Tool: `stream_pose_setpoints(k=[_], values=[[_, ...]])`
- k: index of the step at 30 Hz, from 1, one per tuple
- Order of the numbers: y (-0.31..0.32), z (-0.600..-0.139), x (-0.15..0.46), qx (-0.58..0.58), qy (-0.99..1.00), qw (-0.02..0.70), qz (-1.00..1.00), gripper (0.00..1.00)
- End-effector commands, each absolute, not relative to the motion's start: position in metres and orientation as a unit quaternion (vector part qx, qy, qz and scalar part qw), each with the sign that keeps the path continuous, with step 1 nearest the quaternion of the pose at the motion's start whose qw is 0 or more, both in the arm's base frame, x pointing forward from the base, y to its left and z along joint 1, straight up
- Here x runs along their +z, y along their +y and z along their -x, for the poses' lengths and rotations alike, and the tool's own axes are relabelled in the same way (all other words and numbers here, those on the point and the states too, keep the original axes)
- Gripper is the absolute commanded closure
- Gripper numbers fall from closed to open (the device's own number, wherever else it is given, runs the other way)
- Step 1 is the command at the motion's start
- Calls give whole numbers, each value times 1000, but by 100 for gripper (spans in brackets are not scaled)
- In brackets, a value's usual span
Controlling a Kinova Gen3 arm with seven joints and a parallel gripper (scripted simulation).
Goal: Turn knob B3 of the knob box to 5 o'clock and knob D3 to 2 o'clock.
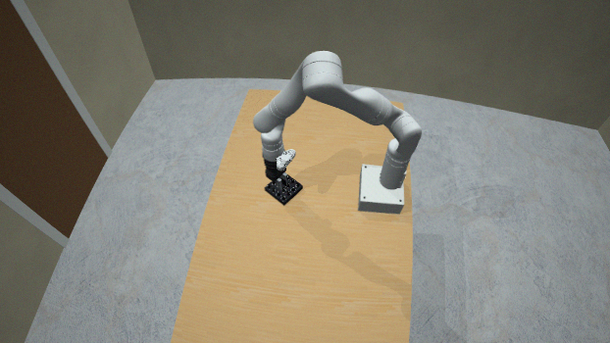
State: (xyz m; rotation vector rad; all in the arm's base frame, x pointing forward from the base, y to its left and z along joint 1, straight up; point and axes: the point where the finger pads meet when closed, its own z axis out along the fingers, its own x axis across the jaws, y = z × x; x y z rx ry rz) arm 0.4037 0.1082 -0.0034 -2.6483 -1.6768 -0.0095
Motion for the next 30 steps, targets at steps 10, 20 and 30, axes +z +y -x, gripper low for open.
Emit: stream_pose_setpoints(k=[10,20,30], values=[[106,-403,-11,-1,-534,3,846,54],[106,-403,-13,-1,-534,3,846,54],[106,-403,-13,-1,-534,3,846,54]])
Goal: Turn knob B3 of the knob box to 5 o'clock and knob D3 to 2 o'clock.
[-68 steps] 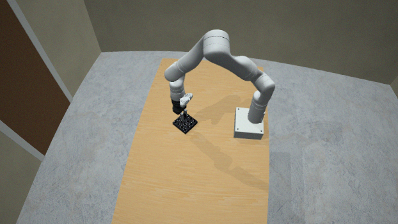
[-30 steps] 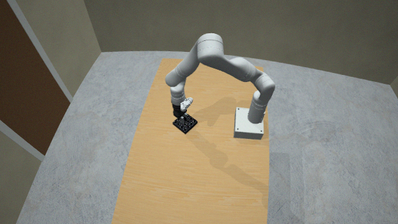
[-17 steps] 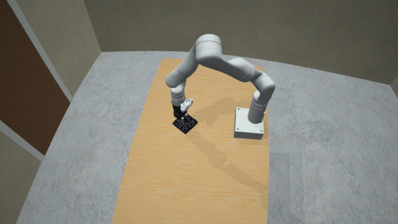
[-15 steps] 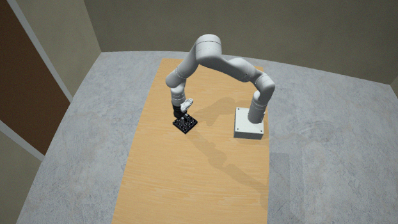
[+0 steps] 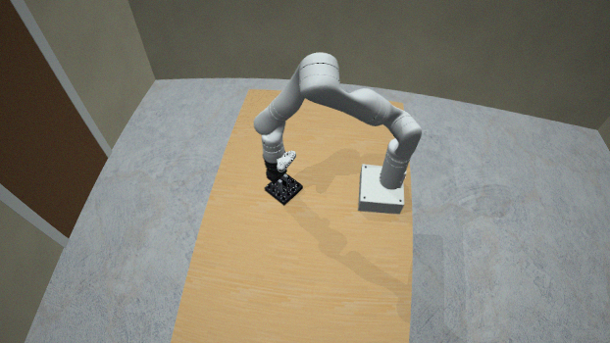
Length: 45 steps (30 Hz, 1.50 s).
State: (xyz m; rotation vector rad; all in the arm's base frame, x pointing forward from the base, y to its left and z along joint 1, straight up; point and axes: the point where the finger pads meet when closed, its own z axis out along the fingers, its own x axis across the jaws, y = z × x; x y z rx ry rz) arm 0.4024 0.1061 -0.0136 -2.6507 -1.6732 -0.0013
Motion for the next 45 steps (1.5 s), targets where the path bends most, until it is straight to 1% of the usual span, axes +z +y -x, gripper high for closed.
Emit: stream_pose_setpoints(k=[1,45], values=[[106,-403,-13,-1,-534,3,846,54],[106,-403,-22,-1,-534,3,846,54]])
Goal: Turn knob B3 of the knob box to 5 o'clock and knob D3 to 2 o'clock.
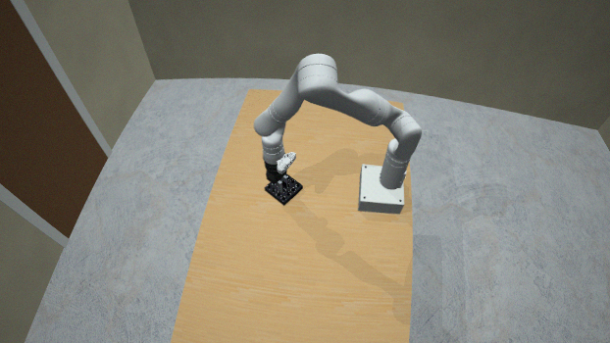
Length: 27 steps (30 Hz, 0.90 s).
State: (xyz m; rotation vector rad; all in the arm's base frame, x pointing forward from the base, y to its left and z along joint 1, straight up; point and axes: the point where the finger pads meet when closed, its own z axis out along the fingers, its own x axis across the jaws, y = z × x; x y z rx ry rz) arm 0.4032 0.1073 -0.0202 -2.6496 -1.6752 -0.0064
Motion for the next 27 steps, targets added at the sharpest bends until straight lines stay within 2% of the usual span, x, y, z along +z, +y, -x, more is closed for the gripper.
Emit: stream_pose_setpoints(k=[1,27], values=[[106,-403,-23,-1,-534,3,846,54],[106,-403,-27,-1,-534,3,846,54]])
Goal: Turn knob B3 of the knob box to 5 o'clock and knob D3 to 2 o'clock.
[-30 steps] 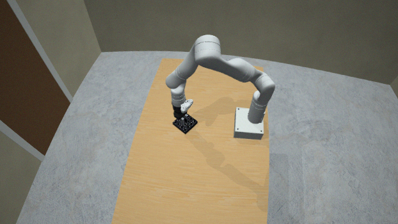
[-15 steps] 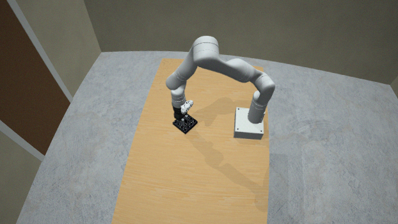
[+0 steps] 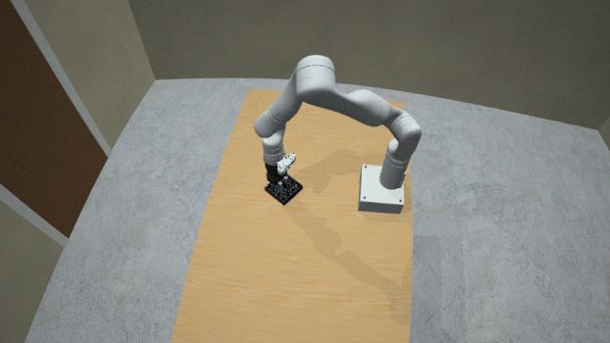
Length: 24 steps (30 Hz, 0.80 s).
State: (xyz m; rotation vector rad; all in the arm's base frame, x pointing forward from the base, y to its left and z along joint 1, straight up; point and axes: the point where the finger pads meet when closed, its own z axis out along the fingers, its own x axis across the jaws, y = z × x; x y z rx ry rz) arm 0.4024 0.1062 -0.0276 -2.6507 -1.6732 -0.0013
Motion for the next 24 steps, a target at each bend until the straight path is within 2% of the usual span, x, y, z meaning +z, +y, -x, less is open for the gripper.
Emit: stream_pose_setpoints(k=[1,22,23,24], values=[[106,-403,-27,-1,-534,3,846,54],[106,-403,-27,-1,-534,3,846,54],[106,-403,-27,-1,-534,3,846,70],[106,-403,-27,-1,-534,3,846,70]])
